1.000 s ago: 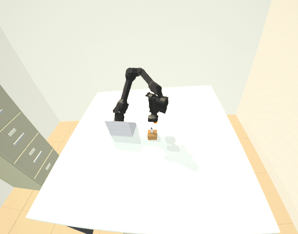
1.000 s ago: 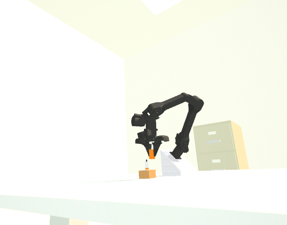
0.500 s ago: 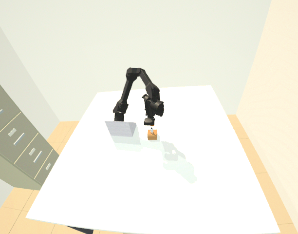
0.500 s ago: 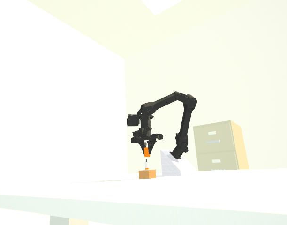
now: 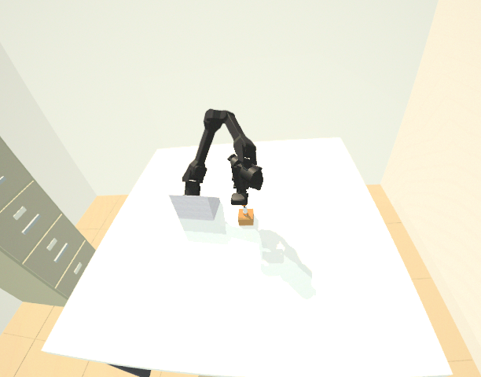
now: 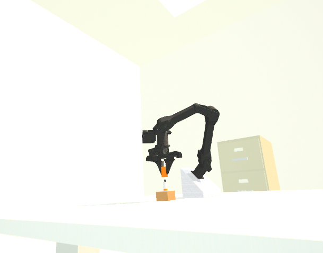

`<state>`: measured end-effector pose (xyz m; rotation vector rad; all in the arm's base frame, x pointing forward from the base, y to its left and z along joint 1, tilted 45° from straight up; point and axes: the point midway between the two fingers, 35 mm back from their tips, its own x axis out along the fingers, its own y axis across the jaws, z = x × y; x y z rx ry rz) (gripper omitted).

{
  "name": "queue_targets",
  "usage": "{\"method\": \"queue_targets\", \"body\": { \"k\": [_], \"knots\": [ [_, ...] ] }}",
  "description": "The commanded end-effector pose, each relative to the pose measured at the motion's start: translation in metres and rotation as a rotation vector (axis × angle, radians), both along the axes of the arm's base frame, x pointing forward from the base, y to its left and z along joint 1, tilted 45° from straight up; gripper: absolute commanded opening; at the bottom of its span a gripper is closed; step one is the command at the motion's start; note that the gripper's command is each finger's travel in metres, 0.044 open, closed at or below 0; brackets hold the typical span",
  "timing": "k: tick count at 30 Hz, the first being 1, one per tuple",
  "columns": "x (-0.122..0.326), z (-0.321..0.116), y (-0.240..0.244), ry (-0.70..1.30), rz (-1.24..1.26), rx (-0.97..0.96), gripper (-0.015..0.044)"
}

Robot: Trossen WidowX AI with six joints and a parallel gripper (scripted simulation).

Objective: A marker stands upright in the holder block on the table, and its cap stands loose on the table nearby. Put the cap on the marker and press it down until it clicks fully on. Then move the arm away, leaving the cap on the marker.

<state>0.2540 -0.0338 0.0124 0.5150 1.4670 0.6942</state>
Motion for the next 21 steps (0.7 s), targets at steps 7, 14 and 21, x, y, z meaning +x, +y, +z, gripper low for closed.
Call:
{"method": "queue_targets", "body": {
  "k": [7,14,21],
  "knots": [
    [0.001,-0.011,0.01,0.0,-0.005,0.002,0.0],
    [0.001,-0.019,0.018,0.0,-0.005,0.002,0.0],
    [0.0,-0.027,0.026,0.0,-0.005,0.003,0.0]
  ]
}}
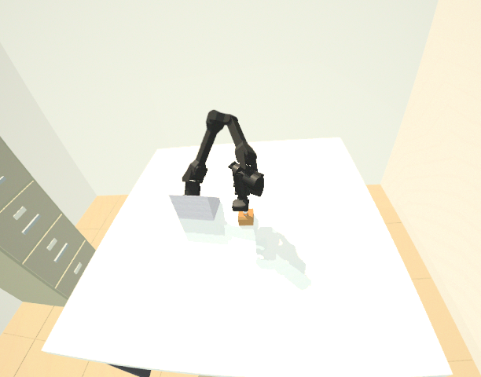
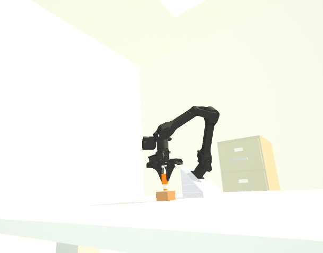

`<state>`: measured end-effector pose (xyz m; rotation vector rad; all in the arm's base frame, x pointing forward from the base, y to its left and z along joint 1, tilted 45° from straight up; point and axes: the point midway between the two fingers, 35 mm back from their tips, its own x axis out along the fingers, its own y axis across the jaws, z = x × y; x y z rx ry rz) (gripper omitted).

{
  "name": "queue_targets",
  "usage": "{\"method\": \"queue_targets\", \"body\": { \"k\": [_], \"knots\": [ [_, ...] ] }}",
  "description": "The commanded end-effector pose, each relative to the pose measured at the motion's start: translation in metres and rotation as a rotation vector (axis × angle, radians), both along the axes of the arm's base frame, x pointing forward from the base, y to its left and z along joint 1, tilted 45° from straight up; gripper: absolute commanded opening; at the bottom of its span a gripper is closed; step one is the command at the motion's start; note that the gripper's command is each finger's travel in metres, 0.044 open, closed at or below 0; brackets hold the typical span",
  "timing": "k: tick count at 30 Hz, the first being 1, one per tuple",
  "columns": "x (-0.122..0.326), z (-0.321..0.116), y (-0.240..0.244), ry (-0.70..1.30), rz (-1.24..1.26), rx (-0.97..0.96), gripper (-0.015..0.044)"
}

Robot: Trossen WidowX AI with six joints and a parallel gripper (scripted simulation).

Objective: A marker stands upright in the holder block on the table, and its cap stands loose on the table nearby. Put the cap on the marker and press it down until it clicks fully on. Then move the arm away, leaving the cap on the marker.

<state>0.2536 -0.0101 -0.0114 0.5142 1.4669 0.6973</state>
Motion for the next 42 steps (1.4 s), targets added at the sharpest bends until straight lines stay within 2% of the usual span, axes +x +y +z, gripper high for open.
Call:
{"method": "queue_targets", "body": {
  "k": [1,12,29,32,37,41,42],
  "knots": [
    [0.0,-0.004,0.004,0.0,-0.007,0.002,0.0],
    [-0.001,-0.011,0.011,0.0,-0.007,0.003,0.0],
    [-0.002,-0.01,0.011,0.0,0.001,0.001,0.044],
    [0.0,-0.004,0.004,0.0,0.001,-0.001,0.044],
    [0.001,0.041,-0.041,0.001,0.001,-0.002,0.044],
    [0.0,0.043,-0.042,0.002,0.001,-0.002,0.044],
    [0.0,0.041,-0.04,-0.008,0.008,-0.001,0.0414]
  ]
}}
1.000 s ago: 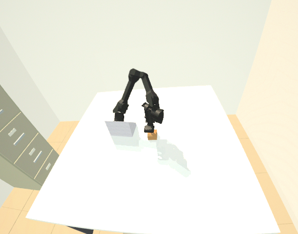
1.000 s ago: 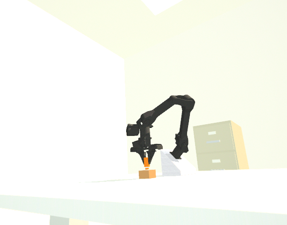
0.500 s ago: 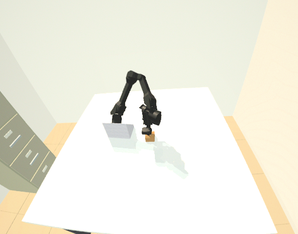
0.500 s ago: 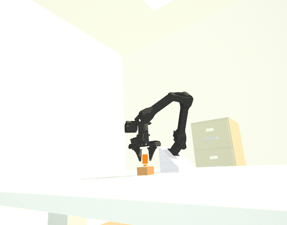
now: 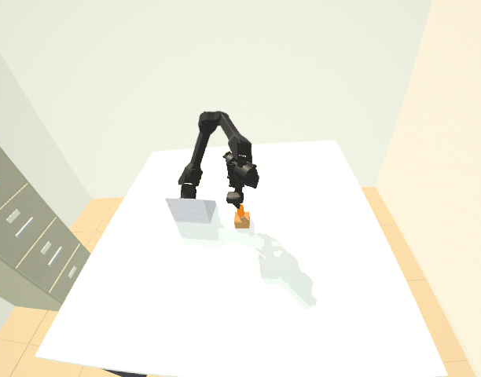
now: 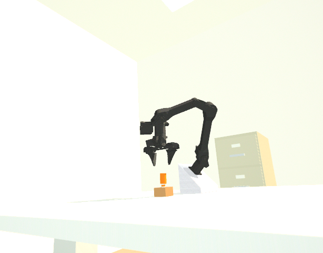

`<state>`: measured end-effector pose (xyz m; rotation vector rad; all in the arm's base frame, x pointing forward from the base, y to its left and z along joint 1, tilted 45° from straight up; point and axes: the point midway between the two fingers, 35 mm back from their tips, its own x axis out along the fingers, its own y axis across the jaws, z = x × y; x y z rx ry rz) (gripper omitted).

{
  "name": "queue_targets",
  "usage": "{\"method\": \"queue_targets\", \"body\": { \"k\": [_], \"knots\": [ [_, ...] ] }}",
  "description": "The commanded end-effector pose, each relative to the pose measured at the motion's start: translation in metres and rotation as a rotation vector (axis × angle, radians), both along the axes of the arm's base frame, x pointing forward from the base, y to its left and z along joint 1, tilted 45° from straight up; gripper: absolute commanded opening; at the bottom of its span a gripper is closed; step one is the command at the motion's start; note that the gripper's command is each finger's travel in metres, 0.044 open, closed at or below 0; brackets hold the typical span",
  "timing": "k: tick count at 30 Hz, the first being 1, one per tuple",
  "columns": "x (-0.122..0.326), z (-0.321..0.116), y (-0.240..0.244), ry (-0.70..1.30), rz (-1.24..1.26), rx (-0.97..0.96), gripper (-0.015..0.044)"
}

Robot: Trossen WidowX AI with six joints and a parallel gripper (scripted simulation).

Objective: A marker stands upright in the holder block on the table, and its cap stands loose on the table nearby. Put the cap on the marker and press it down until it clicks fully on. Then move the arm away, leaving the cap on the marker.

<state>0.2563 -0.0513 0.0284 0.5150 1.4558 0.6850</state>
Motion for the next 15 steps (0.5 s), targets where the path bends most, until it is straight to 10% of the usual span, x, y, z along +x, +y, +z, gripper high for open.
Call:
{"method": "queue_targets", "body": {
  "k": [1,15],
  "knots": [
    [-0.003,-0.0012,0.0051,-0.021,0.04,0.006,0.0387],
    [-0.0032,-0.0023,0.0069,-0.03,0.047,0.007,0.002]
  ]
}}
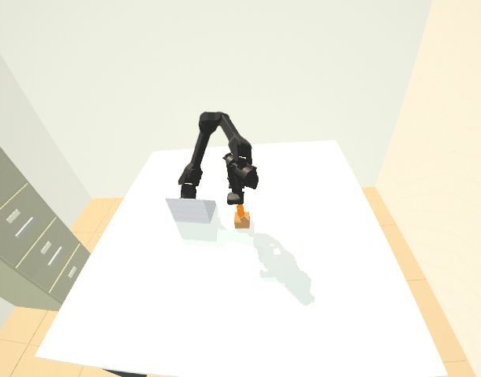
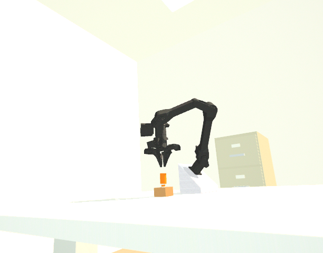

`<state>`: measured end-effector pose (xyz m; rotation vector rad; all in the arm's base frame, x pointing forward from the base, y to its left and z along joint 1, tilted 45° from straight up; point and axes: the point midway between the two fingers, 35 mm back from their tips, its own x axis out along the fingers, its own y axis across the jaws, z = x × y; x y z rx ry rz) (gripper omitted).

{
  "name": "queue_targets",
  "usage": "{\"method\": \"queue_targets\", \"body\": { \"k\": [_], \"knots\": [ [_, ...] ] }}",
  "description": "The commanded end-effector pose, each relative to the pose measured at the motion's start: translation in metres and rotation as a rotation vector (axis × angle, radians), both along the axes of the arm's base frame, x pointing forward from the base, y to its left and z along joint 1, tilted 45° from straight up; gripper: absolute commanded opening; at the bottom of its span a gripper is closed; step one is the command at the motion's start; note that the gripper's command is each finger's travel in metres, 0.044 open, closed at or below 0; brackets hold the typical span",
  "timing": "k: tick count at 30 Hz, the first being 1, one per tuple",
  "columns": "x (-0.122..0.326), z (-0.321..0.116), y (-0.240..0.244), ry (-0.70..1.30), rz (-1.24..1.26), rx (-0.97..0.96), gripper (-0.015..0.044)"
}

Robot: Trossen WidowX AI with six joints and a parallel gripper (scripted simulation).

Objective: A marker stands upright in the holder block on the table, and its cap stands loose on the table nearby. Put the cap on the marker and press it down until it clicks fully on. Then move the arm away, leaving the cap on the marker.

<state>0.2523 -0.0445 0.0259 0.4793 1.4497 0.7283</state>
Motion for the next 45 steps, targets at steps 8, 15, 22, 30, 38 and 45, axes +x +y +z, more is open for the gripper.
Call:
{"method": "queue_targets", "body": {
  "k": [8,15,22,30,38,45],
  "knots": [
    [0.001,0.0,0.0,-0.009,0.003,0.002,0.0],
    [0.001,-0.003,0.003,-0.009,0.002,0.002,0.0],
    [0.0,-0.01,0.011,-0.01,0.002,0.002,0.0],
    [0.0,-0.019,0.02,-0.01,0.002,0.003,0.0],
    [0.0,-0.027,0.028,-0.01,0.002,0.003,0.0],
    [0.001,-0.026,0.024,-0.017,0.003,-0.004,0.0]
  ]
}}
